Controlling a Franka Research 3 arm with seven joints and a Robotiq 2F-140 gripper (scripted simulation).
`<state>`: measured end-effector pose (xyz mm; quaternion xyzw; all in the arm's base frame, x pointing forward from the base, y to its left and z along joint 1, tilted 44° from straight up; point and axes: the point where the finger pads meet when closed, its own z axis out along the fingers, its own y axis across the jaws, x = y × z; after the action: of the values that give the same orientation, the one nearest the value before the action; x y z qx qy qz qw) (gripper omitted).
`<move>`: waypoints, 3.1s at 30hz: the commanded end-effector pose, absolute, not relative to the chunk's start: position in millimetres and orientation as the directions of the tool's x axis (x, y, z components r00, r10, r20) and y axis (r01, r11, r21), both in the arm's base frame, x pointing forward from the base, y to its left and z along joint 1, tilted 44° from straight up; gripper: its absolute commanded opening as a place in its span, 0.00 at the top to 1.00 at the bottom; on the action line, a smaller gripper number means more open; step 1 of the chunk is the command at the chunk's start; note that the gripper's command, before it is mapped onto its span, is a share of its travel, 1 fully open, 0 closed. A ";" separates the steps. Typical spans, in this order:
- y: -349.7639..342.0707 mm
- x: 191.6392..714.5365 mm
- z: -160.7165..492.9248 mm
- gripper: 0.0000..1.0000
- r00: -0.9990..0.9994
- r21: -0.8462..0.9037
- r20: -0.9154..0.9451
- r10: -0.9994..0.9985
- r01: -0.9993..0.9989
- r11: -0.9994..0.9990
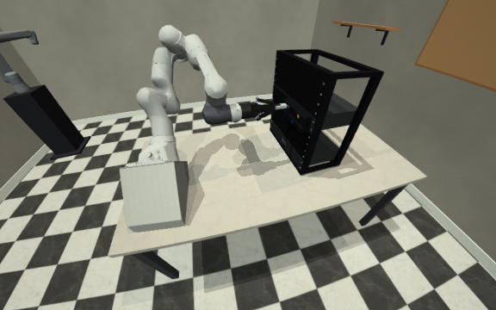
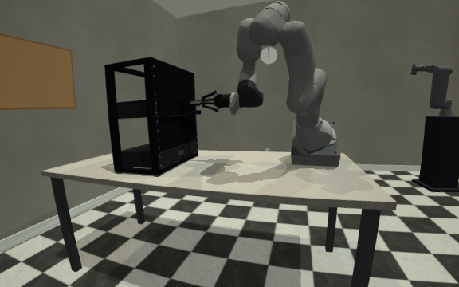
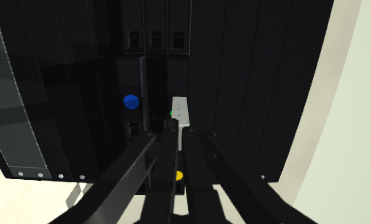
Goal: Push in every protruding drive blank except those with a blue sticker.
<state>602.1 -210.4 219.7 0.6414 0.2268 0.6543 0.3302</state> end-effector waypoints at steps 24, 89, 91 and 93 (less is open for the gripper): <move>-206.7 604.4 218.5 1.00 0.040 0.717 0.693 0.719 -0.139 -0.683; -209.9 633.9 218.4 1.00 0.040 0.717 0.693 0.719 -0.139 -0.683; -210.0 634.3 218.3 1.00 0.040 0.717 0.693 0.719 -0.139 -0.683; -210.0 634.3 218.3 1.00 0.040 0.717 0.693 0.719 -0.139 -0.683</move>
<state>632.7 -211.7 222.3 0.6393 0.2243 0.6578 0.3291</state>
